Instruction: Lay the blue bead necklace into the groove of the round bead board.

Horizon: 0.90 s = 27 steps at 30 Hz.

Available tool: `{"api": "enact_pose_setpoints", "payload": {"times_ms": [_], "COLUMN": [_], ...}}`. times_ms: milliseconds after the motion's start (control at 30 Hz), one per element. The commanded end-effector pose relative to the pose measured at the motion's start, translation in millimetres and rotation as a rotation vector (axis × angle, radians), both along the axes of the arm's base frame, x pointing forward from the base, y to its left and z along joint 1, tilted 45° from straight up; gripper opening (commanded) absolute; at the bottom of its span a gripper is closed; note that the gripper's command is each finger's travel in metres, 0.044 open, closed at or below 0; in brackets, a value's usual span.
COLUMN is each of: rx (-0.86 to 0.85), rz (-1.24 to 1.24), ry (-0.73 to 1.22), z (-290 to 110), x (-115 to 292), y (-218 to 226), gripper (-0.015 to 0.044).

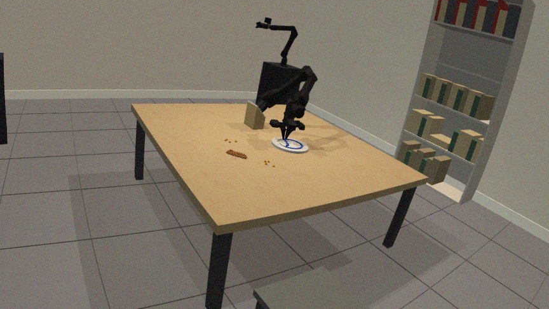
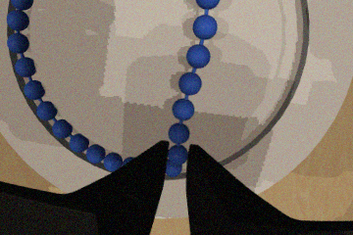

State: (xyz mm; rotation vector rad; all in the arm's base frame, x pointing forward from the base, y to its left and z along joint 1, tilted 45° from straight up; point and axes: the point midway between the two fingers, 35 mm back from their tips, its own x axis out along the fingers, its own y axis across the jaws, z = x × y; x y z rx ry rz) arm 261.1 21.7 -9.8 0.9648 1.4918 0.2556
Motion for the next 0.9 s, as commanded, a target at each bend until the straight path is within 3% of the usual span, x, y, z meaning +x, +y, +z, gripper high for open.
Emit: {"api": "enact_pose_setpoints", "payload": {"times_ms": [0,867], "rx": [0.0,0.004], "rz": [0.0,-0.002], "ry": [-0.001,0.004], "z": [0.2,2.4], "x": [0.3,-6.1], "y": [-0.2,-5.2], "gripper": [0.0,0.0]}}
